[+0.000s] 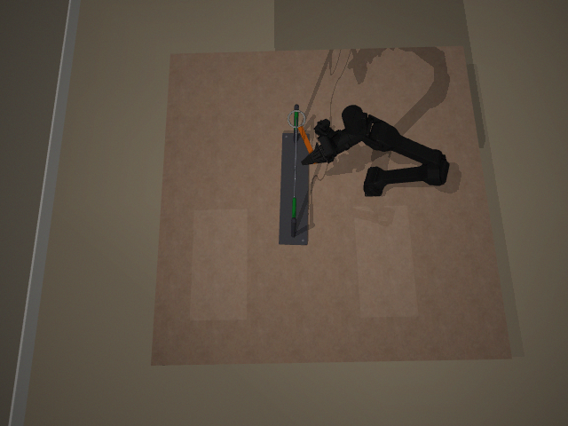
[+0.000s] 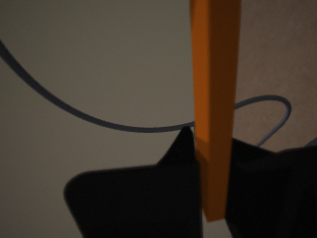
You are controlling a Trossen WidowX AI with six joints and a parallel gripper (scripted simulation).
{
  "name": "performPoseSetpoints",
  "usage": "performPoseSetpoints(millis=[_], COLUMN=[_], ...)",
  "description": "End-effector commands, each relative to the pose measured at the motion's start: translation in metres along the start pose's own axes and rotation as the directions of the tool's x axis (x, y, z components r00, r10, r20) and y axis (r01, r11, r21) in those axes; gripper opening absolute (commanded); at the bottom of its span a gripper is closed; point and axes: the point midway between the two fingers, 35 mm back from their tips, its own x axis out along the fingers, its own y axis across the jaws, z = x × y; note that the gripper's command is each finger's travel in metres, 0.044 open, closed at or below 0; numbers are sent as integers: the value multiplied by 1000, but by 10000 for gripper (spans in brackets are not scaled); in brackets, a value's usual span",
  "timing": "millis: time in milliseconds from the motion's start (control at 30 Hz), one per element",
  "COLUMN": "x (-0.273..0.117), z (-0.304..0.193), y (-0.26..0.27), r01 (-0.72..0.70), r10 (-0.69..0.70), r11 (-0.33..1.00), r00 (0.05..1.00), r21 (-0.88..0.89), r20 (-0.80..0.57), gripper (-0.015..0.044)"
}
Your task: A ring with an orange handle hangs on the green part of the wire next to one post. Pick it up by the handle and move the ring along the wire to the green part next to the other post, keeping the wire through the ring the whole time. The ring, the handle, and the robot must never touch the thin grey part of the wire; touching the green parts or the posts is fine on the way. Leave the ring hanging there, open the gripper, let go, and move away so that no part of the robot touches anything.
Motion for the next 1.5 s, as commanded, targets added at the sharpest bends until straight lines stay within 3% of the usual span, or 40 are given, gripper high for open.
performPoseSetpoints(millis=[0,767,1467], x=[0,0,-1], z=[0,2,7], y=[-1,-13,-24], r01=[27,179,314], r10=[-26,-167,-276], r11=[999,939,807], r00=[1000,984,949], r21=[-47,-294,-500], r20=[8,65,151], gripper=[-150,-150,-150])
